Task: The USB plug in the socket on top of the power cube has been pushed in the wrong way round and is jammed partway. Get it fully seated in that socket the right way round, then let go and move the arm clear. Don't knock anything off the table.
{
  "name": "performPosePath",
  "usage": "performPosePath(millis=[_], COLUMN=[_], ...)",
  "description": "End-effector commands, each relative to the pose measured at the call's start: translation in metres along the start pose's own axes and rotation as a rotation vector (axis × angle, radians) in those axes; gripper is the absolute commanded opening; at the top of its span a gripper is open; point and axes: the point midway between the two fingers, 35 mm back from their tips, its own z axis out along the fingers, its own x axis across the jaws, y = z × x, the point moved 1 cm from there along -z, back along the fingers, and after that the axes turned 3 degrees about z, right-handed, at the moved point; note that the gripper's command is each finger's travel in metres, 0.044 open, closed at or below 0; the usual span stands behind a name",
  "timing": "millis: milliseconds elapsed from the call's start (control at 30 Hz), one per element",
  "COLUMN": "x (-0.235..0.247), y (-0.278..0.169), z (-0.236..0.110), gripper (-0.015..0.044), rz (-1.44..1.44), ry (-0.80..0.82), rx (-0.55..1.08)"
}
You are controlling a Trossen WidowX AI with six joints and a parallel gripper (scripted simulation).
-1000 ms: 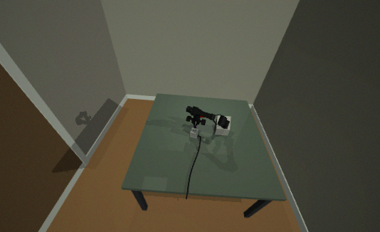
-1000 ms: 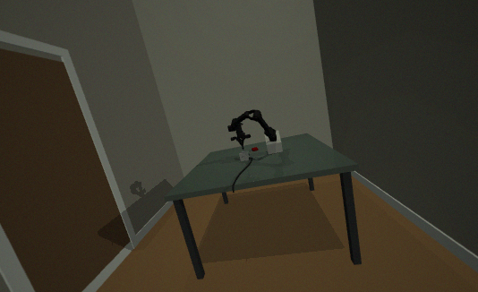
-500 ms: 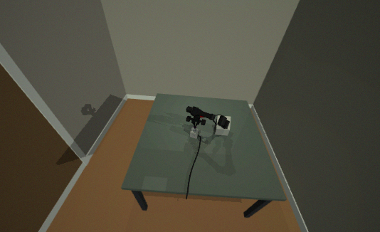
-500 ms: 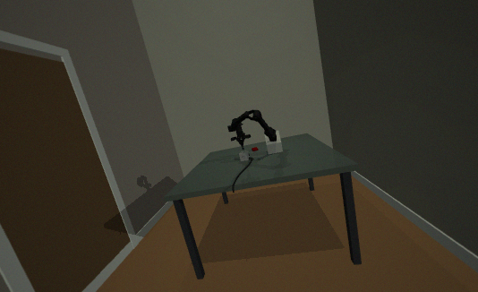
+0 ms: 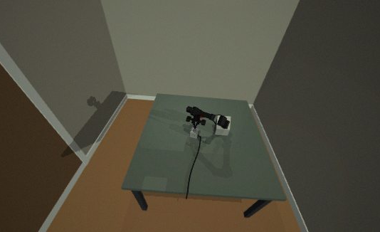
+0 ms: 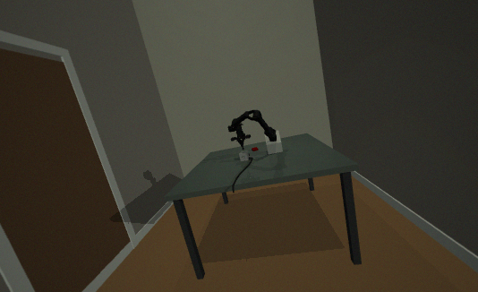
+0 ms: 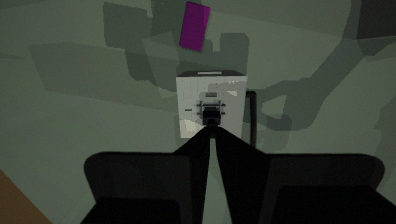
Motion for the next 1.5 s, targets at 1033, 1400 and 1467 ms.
performPosePath(millis=[1033,1400,1467], x=[-0.0008,-0.001,-0.001], y=[-0.001,-0.0015,-0.0015], z=[0.0054,0.0068,0.007], gripper=[0.0,0.0,0.0], rz=[-0.002,-0.003,-0.003], ry=[-0.004,-0.005,-0.005], rx=[0.035,0.045,0.047])
